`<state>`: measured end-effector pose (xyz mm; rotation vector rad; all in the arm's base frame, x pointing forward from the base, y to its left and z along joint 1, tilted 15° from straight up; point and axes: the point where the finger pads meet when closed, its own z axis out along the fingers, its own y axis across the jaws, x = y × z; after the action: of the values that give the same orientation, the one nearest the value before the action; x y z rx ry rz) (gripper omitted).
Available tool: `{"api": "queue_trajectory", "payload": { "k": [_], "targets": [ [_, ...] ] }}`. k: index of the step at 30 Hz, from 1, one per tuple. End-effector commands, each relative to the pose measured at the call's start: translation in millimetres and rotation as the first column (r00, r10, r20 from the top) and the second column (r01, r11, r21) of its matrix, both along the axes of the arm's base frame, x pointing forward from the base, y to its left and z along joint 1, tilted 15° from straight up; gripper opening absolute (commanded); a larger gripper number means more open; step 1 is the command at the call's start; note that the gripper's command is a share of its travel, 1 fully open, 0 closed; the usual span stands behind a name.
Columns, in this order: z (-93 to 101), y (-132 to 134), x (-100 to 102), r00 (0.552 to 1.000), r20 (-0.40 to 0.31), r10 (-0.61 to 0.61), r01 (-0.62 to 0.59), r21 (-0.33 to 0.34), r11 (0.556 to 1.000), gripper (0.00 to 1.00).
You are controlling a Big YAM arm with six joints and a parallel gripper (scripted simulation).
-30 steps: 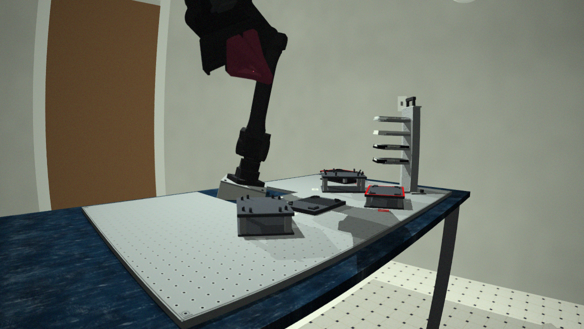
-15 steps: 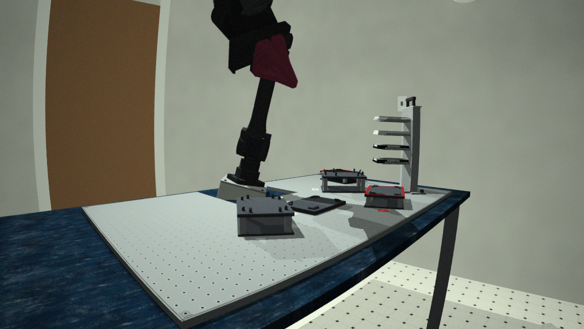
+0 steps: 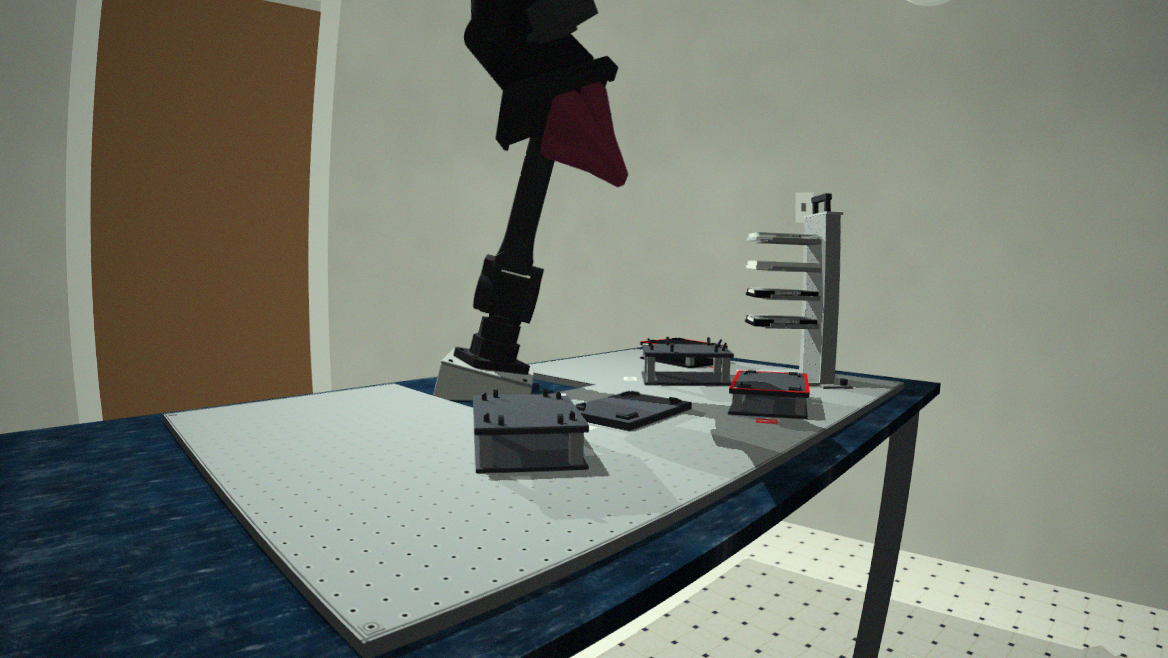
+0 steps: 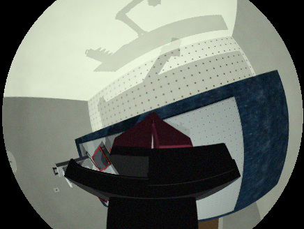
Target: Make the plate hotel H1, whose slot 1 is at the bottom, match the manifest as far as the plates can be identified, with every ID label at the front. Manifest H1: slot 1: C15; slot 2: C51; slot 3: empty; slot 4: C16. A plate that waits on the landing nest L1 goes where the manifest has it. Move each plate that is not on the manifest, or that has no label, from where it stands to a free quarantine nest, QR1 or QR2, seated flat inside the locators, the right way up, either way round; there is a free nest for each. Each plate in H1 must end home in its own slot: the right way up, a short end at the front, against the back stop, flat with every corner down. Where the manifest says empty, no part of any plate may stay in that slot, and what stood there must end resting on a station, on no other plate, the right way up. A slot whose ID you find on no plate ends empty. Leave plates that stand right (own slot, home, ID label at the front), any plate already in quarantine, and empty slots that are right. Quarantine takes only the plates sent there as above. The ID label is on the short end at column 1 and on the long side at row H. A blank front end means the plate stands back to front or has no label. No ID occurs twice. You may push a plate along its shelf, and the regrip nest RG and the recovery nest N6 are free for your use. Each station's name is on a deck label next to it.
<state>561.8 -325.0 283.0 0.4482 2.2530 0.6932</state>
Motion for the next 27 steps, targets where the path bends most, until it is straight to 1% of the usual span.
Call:
{"api": "queue_trajectory", "payload": {
  "k": [1, 4, 5, 9, 10, 11, 13, 14, 16, 18, 20, 27],
  "targets": [
    [33.5, 19, -5, 0.999, 0.033, 0.04, -0.038, -0.058, 0.998, 0.0],
    [36.6, 26, -4, 0.998, 0.054, 0.04, -0.036, -0.075, 0.997, 0.0],
    [36.6, 29, -5, 0.998, 0.048, 0.029, -0.026, -0.062, 0.998, 0.0],
    [36.9, 41, -9, 0.999, 0.048, 0.027, -0.024, -0.058, 0.998, 0.0],
    [64.4, 41, -5, 0.997, 0.058, 0.053, -0.046, -0.108, 0.993, 0.0],
    [64.1, 44, -7, 0.997, 0.036, 0.063, -0.059, -0.118, 0.991, 0.0],
    [64.1, 44, -7, 0.997, 0.036, 0.063, -0.059, -0.118, 0.991, 0.0],
    [63.9, 47, -8, 0.997, 0.014, 0.073, -0.071, -0.127, 0.989, 0.0],
    [33.8, 60, -19, 0.997, -0.033, 0.074, -0.076, -0.085, 0.993, 0.0],
    [36.3, 63, -18, 0.997, -0.011, 0.073, -0.074, -0.104, 0.992, 0.0],
    [36.2, 69, -20, 0.998, -0.018, 0.06, -0.061, -0.087, 0.994, 0.0],
    [35.9, 89, -28, 0.998, -0.017, 0.06, -0.061, -0.086, 0.994, 0.0]
  ]
}}
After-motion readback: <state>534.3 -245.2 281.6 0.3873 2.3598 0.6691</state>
